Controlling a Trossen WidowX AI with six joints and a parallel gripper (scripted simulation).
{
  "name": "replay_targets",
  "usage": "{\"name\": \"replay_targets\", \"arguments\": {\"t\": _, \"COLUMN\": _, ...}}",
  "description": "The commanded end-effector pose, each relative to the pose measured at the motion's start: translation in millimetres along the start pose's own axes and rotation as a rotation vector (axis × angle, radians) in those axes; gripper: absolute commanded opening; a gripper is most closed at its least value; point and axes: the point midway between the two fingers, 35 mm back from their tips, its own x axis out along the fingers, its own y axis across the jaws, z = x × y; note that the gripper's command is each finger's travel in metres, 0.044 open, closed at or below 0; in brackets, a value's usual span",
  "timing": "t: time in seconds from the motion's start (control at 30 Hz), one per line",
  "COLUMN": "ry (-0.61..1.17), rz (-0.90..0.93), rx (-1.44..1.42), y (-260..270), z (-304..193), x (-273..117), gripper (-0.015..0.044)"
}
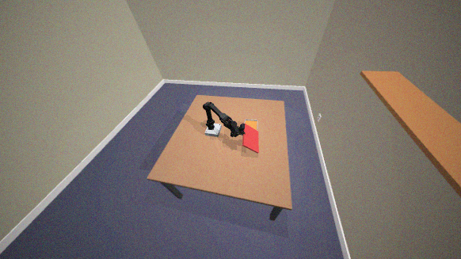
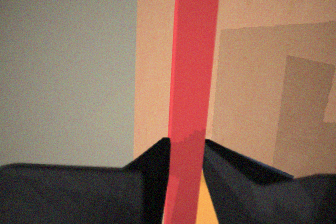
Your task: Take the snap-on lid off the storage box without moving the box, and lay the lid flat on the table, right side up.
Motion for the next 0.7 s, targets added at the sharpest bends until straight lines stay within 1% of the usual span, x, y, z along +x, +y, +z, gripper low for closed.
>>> {"name": "replay_targets", "arguments": {"t": 0.0, "ry": 0.004, "rz": 0.01, "rx": -0.009, "y": 2.9, "z": 9.1, "x": -1.5, "gripper": 0.0}}
{"name": "replay_targets", "arguments": {"t": 0.67, "ry": 0.002, "rz": 0.009, "rx": -0.012, "y": 0.5, "z": 48.6, "x": -5.2, "gripper": 0.0}}
